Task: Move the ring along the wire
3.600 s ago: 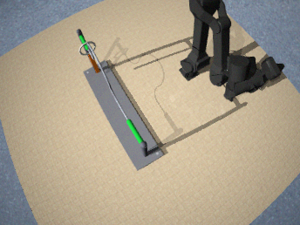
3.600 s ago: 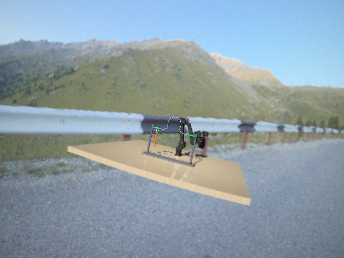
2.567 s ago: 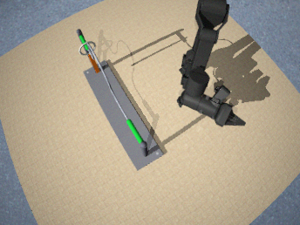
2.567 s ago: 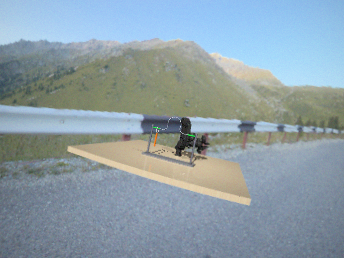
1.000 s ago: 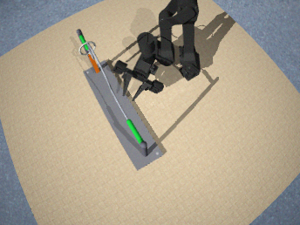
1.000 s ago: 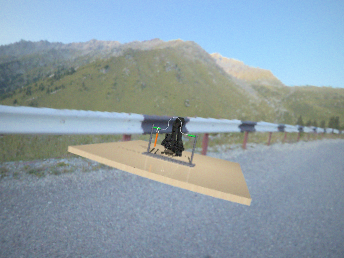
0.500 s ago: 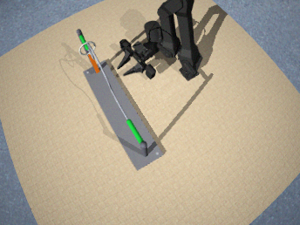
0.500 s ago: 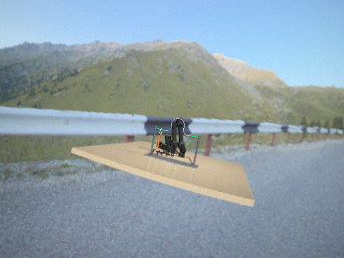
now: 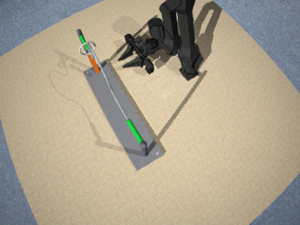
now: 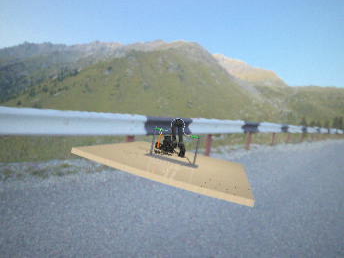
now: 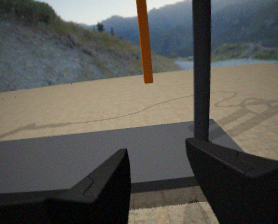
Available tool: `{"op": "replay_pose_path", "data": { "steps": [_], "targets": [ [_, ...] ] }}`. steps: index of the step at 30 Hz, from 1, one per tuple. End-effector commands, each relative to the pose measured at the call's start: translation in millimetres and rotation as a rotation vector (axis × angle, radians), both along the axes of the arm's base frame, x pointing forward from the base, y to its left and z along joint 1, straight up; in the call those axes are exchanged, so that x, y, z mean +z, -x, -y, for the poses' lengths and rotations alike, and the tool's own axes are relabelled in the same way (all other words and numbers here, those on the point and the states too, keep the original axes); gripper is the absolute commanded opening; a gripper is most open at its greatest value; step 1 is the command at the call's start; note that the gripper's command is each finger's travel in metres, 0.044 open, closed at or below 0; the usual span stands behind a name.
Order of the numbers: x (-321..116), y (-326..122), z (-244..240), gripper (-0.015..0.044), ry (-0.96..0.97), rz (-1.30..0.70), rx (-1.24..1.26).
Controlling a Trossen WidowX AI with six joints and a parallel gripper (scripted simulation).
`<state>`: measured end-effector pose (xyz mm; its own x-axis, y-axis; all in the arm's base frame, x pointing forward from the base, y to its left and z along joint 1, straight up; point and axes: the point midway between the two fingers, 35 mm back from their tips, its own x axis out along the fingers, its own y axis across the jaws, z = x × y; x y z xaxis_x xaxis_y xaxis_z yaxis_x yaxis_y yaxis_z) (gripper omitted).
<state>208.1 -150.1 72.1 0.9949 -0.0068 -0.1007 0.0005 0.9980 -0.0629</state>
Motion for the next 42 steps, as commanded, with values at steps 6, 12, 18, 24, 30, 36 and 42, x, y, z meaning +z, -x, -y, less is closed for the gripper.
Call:
{"op": "replay_pose_path", "data": {
  "steps": [6, 12, 18, 24, 30, 36, 42],
  "targets": [
    [25, -28, 6, 0.0160, -0.024, 0.010, -0.008],
    [45, -46, 2, 0.0160, -0.049, 0.023, -0.011],
    [46, -47, 2, 0.0160, -0.050, 0.024, -0.011],
    [46, -54, 4, 0.0160, -0.049, 0.023, -0.011],
    [46, -63, 5, 0.0160, -0.049, 0.023, -0.011],
    [46, -72, 7, 0.0160, -0.049, 0.024, -0.011],
    [45, -81, 7, 0.0160, -0.048, 0.024, -0.011]
  ]
}}
